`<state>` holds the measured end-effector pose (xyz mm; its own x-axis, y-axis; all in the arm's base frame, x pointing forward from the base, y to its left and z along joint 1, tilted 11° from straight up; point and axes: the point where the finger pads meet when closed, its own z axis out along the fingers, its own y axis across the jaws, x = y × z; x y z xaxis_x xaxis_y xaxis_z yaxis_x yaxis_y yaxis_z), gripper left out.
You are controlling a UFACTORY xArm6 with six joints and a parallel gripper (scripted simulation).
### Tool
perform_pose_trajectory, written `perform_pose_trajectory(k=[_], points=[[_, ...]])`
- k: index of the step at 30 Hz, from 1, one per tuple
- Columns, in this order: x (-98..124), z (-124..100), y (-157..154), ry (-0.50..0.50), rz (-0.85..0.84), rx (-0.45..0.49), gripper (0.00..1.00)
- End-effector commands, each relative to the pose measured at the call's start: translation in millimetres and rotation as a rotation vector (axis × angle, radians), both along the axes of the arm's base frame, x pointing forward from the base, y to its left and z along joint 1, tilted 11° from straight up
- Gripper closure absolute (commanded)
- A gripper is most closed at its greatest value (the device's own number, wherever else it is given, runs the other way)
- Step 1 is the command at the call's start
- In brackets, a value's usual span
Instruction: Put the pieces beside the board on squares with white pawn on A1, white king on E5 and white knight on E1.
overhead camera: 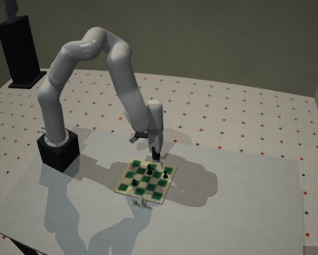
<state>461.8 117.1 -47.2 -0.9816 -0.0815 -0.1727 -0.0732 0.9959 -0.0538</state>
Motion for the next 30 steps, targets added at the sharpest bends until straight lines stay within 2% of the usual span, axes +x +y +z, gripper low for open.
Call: perform_pose_trajectory(k=[1, 6, 12, 14, 21, 30], points=[[1, 1, 0, -0.003, 0.000, 0.001, 1.00], [-1, 11, 1, -0.003, 0.000, 0.001, 1.00], [-8, 49, 2, -0.003, 0.000, 0.001, 1.00], [-8, 49, 2, -0.003, 0.000, 0.001, 1.00], [-16, 93, 4, -0.003, 0.000, 0.001, 1.00], [-17, 99, 4, -0.003, 0.000, 0.001, 1.00]])
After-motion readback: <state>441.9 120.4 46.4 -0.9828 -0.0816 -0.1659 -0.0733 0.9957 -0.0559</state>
